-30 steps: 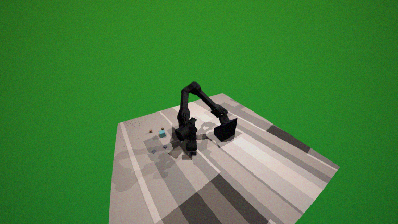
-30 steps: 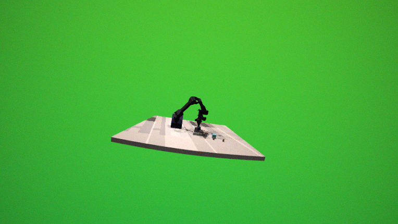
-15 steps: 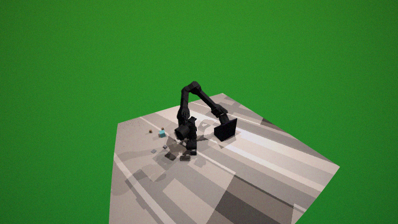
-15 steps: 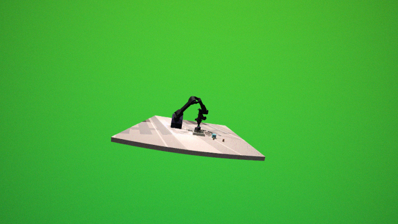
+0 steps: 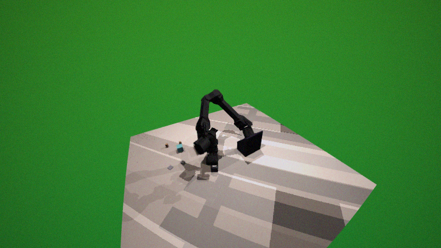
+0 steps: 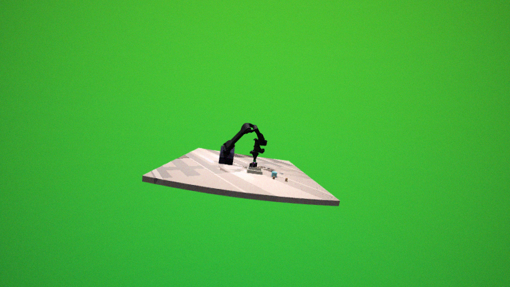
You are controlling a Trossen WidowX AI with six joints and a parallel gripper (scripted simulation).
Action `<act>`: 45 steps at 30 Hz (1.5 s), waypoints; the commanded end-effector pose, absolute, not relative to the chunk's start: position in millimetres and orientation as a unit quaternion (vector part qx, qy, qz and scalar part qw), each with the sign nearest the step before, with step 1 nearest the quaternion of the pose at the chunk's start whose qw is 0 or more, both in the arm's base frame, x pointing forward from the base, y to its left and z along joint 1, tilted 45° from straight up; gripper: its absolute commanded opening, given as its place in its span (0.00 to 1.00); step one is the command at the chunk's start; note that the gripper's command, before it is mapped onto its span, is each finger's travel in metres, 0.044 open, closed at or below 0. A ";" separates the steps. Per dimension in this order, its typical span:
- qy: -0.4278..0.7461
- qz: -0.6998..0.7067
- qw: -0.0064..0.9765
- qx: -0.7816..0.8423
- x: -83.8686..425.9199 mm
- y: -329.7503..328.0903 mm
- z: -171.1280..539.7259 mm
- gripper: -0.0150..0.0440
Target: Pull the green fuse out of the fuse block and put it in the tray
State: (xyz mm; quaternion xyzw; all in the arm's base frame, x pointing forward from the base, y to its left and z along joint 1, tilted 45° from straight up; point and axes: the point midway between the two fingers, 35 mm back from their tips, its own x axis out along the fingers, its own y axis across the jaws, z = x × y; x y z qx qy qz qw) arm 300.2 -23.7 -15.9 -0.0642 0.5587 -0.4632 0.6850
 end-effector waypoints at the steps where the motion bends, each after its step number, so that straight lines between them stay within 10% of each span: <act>1: 0.558 -0.463 0.686 -0.061 301.1 -21.3 -14.0 0.25; 45: 0.562 -0.455 0.688 -0.055 298.1 -94.4 95.8 0.25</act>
